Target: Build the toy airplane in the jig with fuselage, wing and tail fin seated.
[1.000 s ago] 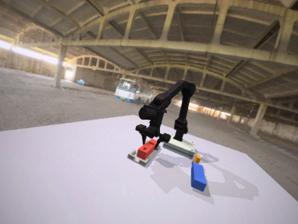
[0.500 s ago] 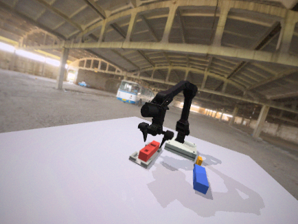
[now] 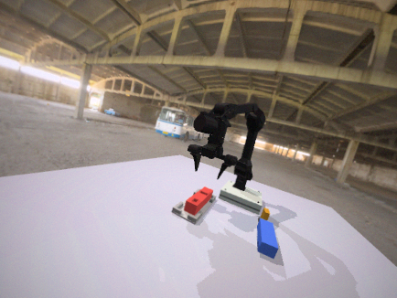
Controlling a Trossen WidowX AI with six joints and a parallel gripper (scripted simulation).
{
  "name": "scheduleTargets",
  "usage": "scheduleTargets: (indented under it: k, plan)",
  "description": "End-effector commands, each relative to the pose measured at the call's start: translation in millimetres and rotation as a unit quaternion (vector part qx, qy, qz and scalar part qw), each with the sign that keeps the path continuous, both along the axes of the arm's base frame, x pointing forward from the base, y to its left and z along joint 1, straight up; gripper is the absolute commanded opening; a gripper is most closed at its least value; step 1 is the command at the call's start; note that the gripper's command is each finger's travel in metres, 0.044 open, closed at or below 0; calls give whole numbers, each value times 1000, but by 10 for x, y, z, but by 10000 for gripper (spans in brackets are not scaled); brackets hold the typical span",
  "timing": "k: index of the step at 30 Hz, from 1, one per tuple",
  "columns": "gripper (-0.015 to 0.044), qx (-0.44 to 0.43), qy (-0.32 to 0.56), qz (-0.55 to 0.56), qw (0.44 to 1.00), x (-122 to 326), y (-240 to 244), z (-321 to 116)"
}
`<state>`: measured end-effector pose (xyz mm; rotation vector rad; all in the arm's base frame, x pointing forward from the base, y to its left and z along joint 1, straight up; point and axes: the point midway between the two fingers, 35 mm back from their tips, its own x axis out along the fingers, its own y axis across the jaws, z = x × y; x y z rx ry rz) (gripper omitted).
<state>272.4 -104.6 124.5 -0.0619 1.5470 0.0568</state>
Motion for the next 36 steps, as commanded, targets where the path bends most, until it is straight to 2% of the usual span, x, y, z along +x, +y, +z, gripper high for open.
scheduleTargets:
  k: [1,5,12,20,26,30,36]
  plan:
    - [440,-3,0,10,1000,29,34,-6]
    - [440,-4,-4,16,1000,196,365,-8]
    - [440,1,-7,17,1000,484,1329,-15]
    - [440,8,-1,9,1000,428,2572,-50]
    - [440,9,-1,9,1000,423,2601,-75]
    - [440,9,-1,9,1000,431,2606,-458]
    - [440,9,-1,9,1000,431,2606,-494]
